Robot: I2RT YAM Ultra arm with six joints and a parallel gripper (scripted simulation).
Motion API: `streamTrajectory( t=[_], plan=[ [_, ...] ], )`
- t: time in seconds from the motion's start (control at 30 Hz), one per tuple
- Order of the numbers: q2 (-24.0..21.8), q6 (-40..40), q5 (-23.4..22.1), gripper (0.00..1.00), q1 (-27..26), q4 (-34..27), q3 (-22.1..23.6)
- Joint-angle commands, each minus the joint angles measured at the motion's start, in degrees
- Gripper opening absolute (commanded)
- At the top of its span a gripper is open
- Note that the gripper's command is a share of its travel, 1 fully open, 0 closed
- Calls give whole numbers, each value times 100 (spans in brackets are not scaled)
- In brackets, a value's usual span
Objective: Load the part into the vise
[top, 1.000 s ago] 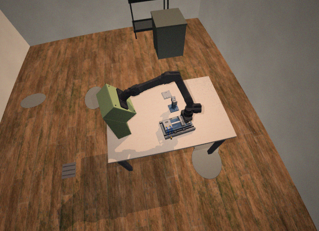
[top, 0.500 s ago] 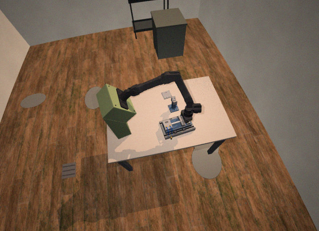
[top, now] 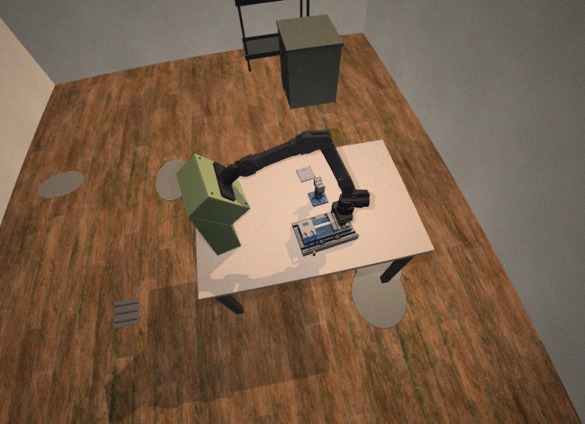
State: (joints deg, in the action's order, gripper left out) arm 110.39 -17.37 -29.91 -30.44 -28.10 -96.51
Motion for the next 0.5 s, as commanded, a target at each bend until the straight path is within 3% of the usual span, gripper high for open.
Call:
streamTrajectory(
  t=[0.0, 0.47],
  plan=[
    [-30, 16, 12, 0, -70, 75, -196],
    [14, -31, 26, 0, -50, 54, -213]
  ],
)
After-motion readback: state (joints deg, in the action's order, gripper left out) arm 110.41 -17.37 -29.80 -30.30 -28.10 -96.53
